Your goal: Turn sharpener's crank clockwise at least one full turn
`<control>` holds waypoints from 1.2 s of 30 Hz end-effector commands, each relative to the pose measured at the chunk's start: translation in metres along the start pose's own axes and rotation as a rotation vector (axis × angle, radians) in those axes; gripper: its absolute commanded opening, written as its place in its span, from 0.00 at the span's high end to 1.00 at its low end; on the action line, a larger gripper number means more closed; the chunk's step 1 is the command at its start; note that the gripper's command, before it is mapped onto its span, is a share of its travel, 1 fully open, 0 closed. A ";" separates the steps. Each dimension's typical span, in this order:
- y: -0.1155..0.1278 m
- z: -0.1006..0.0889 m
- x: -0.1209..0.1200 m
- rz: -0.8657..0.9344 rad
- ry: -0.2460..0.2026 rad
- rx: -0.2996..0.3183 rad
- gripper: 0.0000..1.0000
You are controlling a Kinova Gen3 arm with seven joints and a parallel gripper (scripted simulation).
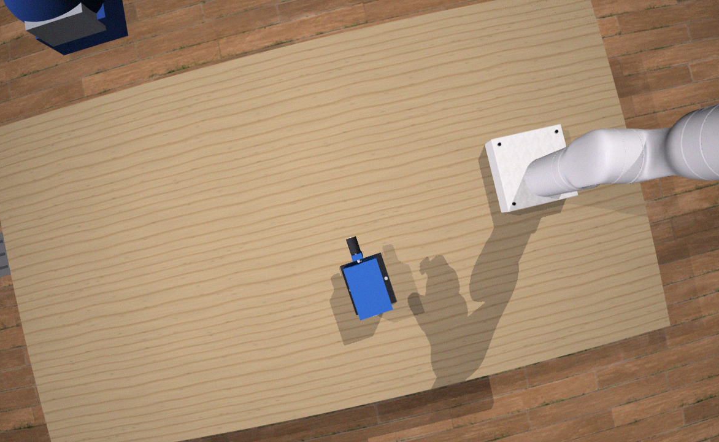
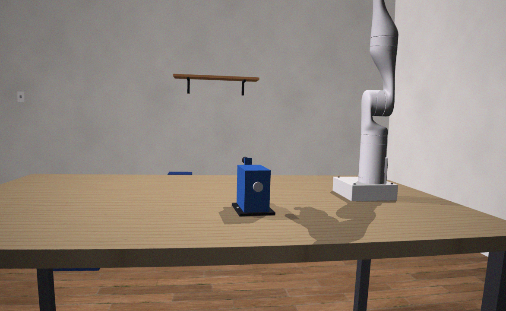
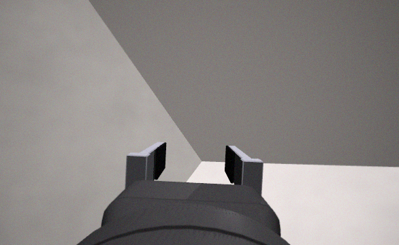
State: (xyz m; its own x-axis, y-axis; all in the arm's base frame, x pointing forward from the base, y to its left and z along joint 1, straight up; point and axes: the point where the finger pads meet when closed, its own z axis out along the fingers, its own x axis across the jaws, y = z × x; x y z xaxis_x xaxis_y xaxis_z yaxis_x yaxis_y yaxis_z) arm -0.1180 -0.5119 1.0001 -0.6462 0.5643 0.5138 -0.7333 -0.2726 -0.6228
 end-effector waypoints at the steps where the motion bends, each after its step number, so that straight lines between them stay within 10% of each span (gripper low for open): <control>1: -0.001 0.001 -0.001 0.002 -0.001 0.001 0.00; 3: -0.010 0.001 -0.045 -0.003 -0.079 0.009 0.00; 12: -0.010 0.001 -0.045 -0.003 -0.079 0.009 0.00; 13: -0.020 -0.003 -0.088 -0.009 -0.156 0.019 0.00; 19: -0.020 -0.003 -0.088 -0.009 -0.156 0.019 0.00; 20: -0.031 -0.009 -0.131 -0.016 -0.232 0.031 0.00; 36: -0.043 -0.018 -0.173 -0.025 -0.309 0.044 0.00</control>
State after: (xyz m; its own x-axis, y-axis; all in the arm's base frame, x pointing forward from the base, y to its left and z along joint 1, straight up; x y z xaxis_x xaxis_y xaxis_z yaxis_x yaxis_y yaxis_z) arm 0.0298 -0.5842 0.9264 -0.6565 0.3075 0.6888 -0.7539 -0.2988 -0.5852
